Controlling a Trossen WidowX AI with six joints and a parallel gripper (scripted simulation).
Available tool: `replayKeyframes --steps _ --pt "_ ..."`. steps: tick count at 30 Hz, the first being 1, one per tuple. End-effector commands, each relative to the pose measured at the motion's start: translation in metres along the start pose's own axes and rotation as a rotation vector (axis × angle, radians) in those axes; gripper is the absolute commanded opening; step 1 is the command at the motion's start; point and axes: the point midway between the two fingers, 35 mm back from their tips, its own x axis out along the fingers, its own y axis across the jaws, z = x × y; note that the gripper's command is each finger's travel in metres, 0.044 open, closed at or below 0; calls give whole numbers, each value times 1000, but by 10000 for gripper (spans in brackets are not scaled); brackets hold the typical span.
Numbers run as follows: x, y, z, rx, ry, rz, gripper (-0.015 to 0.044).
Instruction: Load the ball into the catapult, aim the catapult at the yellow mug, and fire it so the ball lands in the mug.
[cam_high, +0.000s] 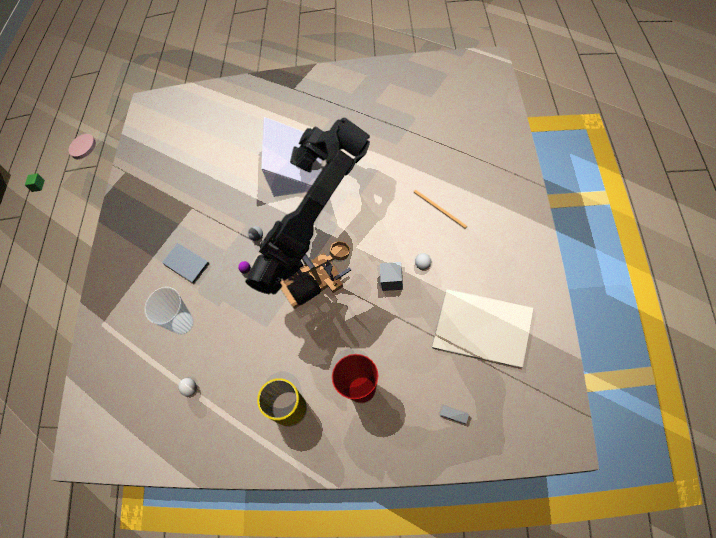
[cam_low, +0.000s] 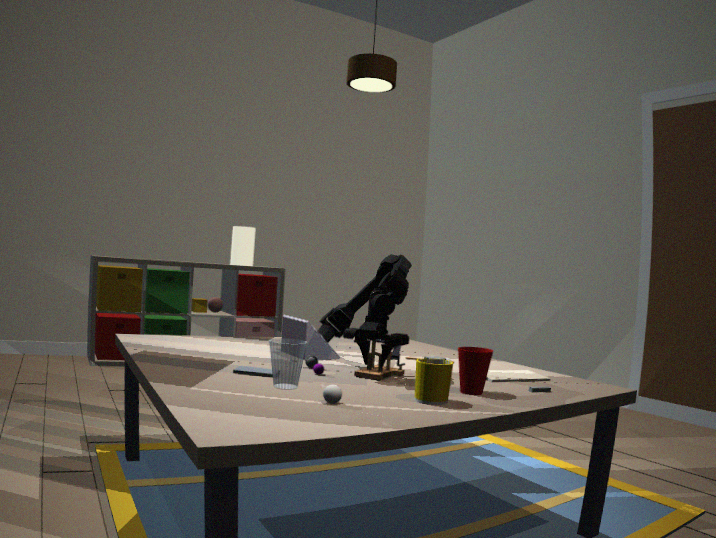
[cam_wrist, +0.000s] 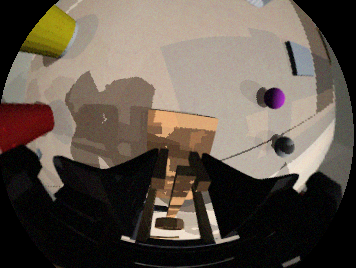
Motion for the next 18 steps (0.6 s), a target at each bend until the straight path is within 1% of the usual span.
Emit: replayKeyframes --steps 1,2,3,4,6,8,12,18 --pt "0 0 0 -2 0 2 118" --pt "0 0 0 -2 0 2 111" --pt "-3 1 0 -1 0 2 85" --pt "-11 1 1 -1 -1 1 59" --pt "-39 0 1 0 -2 -1 6" --pt "-50 0 0 1 -1 -2 0" --pt "-50 0 0 -23 -1 -1 0" --pt "-49 0 1 -218 -1 0 0"
